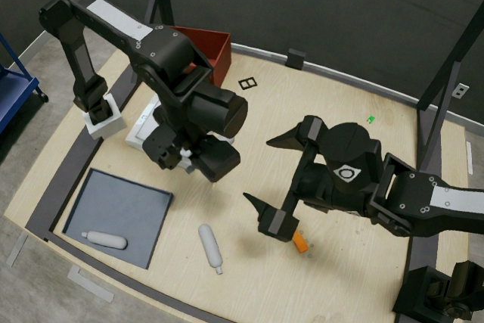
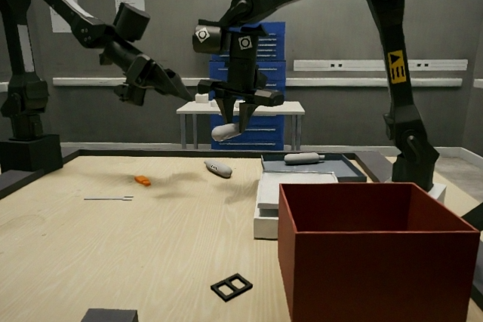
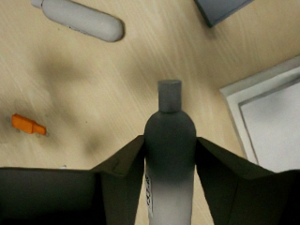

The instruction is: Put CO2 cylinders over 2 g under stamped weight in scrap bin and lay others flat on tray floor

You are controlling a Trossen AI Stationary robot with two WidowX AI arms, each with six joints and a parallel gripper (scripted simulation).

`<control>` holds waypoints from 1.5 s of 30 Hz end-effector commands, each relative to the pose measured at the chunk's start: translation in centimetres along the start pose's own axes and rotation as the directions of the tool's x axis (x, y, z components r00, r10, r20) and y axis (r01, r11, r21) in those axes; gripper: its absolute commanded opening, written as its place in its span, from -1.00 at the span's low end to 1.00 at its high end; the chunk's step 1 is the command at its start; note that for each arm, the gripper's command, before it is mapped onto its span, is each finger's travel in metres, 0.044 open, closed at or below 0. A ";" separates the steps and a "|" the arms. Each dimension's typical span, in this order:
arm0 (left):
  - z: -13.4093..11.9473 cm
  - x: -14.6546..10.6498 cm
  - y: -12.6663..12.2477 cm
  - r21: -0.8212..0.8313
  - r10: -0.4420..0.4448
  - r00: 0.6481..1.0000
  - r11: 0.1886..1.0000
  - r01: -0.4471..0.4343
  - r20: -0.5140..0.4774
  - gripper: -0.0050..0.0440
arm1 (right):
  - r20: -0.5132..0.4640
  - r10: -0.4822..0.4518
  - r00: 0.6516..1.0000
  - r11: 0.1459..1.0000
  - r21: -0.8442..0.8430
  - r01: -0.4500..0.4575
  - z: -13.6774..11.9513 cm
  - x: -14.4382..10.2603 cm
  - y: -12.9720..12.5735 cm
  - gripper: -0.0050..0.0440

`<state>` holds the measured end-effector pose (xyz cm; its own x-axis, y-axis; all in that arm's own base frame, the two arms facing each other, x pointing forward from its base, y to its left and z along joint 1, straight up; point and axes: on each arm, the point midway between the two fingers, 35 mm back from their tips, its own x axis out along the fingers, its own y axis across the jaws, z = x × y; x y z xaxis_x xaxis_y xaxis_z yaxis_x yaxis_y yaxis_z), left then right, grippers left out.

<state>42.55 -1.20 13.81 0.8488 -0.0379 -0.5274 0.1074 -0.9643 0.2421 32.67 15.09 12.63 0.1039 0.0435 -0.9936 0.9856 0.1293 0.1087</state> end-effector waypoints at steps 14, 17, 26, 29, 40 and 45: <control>-4.4 -5.3 1.4 -0.664 0.043 0.983 0.732 -0.153 -0.179 1.00 | -0.038 -0.095 0.995 0.844 0.527 0.100 -0.1 -1.1 0.7 -1.00; -4.9 -6.2 1.4 -0.752 0.048 0.977 0.631 -0.190 -0.206 1.00 | -0.047 -0.111 0.993 0.797 0.592 0.118 -0.1 -1.0 0.7 -1.00; -6.2 -8.5 1.7 -0.905 0.062 0.960 0.320 -0.280 -0.274 1.00 | -0.072 -0.144 0.987 0.677 0.721 0.152 -0.1 -1.0 0.6 -1.00; -6.7 -9.6 1.7 -0.935 0.068 0.950 0.167 -0.312 -0.305 1.00 | -0.083 -0.155 0.984 0.627 0.762 0.162 0.0 -1.0 0.6 -1.00; -8.0 -12.7 1.9 -0.888 0.086 0.916 -0.295 -0.352 -0.392 1.00 | -0.106 -0.172 0.979 0.519 0.835 0.182 0.0 -1.0 0.6 -1.00; -8.6 -14.2 2.0 -0.796 0.093 0.896 -0.505 -0.333 -0.434 1.00 | -0.112 -0.176 0.978 0.494 0.849 0.186 0.0 -1.0 0.6 -1.00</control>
<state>36.09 -0.63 27.11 0.9880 -0.0243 -0.1526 0.1365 0.6000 0.7883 32.61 14.94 12.61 -0.1167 0.1094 -0.9871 0.6351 -0.7559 -0.1589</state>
